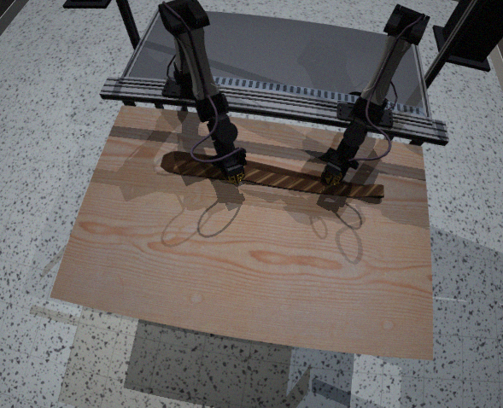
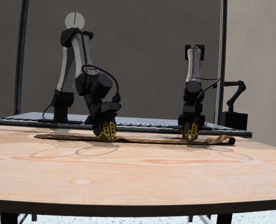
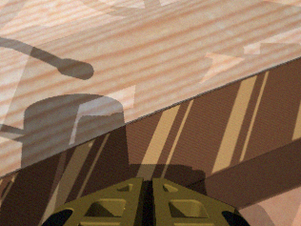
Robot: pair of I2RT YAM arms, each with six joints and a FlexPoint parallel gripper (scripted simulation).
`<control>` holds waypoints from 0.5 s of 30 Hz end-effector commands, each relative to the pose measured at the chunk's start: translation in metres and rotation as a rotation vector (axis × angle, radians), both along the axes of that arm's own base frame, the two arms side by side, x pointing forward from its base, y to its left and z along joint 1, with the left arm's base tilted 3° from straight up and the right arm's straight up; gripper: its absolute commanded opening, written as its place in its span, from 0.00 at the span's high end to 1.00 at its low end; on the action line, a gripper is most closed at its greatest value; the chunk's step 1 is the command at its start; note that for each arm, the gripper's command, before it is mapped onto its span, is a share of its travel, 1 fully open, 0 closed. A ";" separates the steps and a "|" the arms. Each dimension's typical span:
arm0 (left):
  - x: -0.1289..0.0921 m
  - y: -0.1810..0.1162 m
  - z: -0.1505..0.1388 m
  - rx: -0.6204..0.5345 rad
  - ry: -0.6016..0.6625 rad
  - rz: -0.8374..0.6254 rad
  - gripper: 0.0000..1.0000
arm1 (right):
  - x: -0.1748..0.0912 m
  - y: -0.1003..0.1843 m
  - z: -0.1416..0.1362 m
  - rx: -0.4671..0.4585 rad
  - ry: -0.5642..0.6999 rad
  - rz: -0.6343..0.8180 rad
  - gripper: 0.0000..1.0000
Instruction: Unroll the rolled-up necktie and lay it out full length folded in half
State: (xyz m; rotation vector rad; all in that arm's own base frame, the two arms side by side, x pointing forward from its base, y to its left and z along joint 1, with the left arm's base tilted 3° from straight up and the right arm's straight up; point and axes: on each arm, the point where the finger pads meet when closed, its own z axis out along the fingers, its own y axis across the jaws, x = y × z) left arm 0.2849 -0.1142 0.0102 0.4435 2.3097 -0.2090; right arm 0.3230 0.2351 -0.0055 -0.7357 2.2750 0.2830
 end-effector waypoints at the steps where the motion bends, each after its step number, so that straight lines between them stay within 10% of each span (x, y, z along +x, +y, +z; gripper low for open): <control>1: -0.012 0.006 -0.015 0.018 0.056 0.004 0.93 | -0.019 -0.005 -0.013 -0.031 0.060 0.016 0.93; 15: -0.012 0.006 -0.015 0.018 0.056 0.004 0.93 | -0.019 -0.005 0.010 -0.031 0.060 0.016 0.93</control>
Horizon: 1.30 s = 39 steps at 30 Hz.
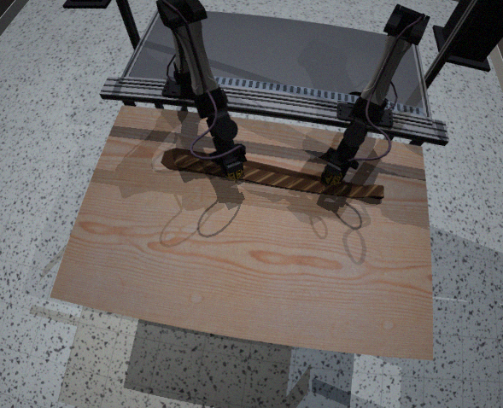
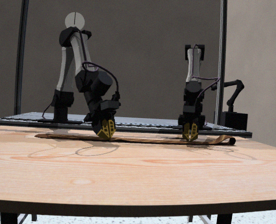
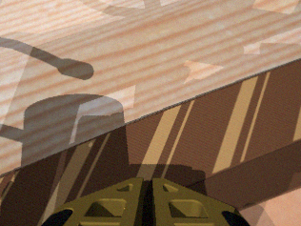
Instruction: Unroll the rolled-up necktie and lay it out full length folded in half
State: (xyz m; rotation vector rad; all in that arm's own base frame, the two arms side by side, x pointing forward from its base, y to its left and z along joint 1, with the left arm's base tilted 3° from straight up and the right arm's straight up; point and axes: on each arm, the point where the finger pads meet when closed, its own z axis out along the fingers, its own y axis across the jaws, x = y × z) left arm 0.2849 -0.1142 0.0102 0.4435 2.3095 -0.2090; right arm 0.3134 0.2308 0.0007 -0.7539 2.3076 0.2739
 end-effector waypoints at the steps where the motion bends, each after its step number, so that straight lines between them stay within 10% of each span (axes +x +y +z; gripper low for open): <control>1: -0.012 0.006 -0.015 0.018 0.056 0.004 0.93 | -0.009 0.000 0.006 -0.009 0.030 0.011 0.93; 39: -0.012 0.006 -0.015 0.018 0.056 0.004 0.93 | -0.009 0.000 0.048 -0.009 0.030 0.011 0.93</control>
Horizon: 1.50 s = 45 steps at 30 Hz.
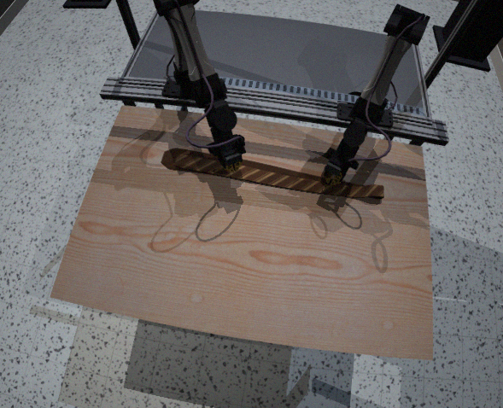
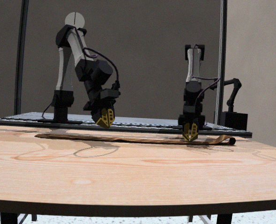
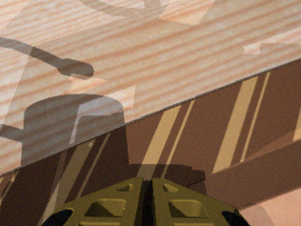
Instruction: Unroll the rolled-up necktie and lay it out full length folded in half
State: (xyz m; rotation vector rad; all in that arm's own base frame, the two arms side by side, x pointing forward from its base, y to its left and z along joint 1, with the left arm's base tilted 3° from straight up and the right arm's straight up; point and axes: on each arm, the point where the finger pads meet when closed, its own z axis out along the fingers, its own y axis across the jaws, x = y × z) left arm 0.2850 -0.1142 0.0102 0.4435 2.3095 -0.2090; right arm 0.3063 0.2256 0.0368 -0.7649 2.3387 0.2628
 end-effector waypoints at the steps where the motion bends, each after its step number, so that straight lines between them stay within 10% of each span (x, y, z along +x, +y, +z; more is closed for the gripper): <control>1: -0.012 0.006 -0.015 0.018 0.056 0.004 0.93 | -0.002 0.005 0.014 0.011 0.004 0.010 0.93; 45: -0.012 0.006 0.002 0.018 0.056 0.004 0.93 | -0.002 0.005 0.035 0.011 0.004 0.010 0.93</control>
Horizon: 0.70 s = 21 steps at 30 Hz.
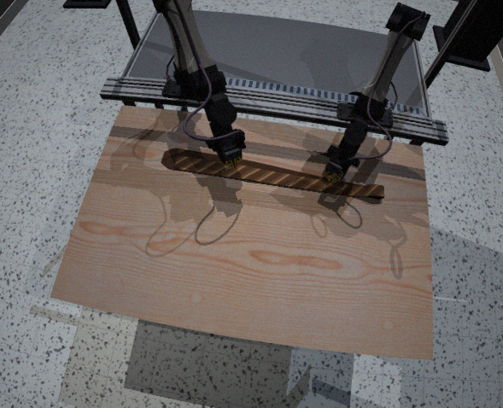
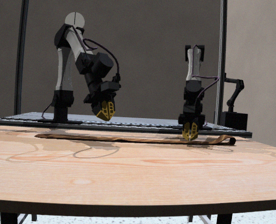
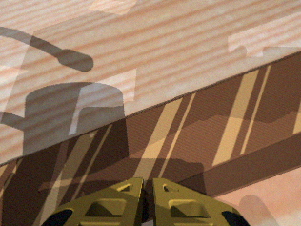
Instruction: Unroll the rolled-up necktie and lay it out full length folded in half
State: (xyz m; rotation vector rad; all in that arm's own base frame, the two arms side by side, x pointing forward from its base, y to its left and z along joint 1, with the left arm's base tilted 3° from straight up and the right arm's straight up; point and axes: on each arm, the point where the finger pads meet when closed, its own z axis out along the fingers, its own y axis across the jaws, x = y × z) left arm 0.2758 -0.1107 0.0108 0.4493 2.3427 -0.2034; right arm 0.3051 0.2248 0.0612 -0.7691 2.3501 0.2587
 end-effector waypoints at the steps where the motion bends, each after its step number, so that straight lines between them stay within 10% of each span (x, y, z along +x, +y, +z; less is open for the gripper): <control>1: -0.003 0.003 0.003 0.006 0.025 0.004 0.93 | -0.001 0.006 0.011 0.018 -0.006 0.010 0.93; 21: -0.004 0.004 0.030 0.006 0.025 0.004 0.93 | -0.001 0.006 0.011 0.018 -0.006 0.010 0.93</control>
